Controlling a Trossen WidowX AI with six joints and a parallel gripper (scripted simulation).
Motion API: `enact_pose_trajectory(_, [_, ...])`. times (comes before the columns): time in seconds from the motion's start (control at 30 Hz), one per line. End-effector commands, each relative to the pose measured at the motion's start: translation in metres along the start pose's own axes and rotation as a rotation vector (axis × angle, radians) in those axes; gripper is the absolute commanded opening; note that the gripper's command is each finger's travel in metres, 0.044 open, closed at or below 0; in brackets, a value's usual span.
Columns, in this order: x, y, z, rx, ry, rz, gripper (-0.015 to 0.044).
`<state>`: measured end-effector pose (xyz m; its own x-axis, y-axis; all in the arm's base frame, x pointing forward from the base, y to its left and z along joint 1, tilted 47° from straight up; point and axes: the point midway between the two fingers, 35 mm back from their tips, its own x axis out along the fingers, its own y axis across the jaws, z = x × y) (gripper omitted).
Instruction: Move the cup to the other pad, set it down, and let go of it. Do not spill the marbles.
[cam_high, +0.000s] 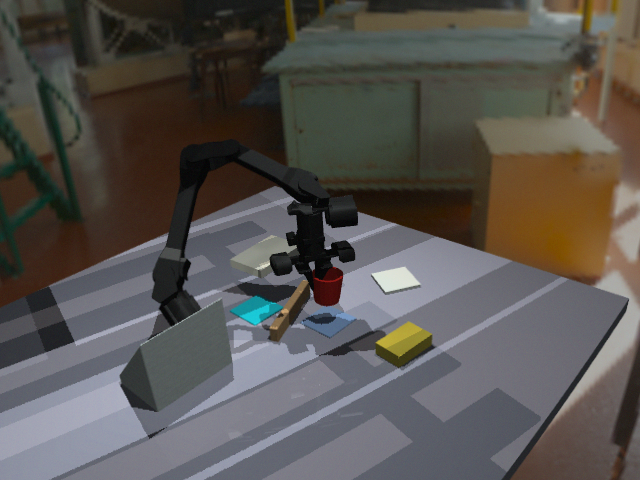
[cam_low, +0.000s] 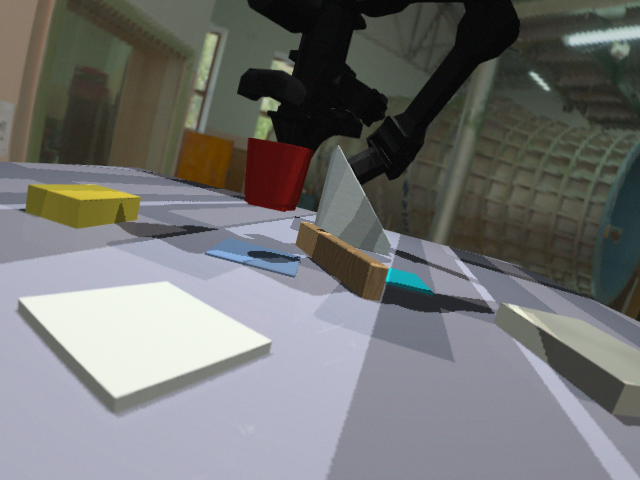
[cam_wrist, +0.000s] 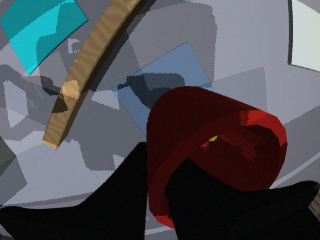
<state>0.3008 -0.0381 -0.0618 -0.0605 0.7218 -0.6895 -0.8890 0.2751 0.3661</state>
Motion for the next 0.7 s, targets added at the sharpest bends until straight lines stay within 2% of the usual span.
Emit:
enact_pose_trajectory(0.0, [0.0,0.0,0.0,0.0,0.0,0.0,0.0])
enact_pose_trajectory(0.67, [-0.001,0.028,0.02,-0.003,0.003,0.001,0.0])
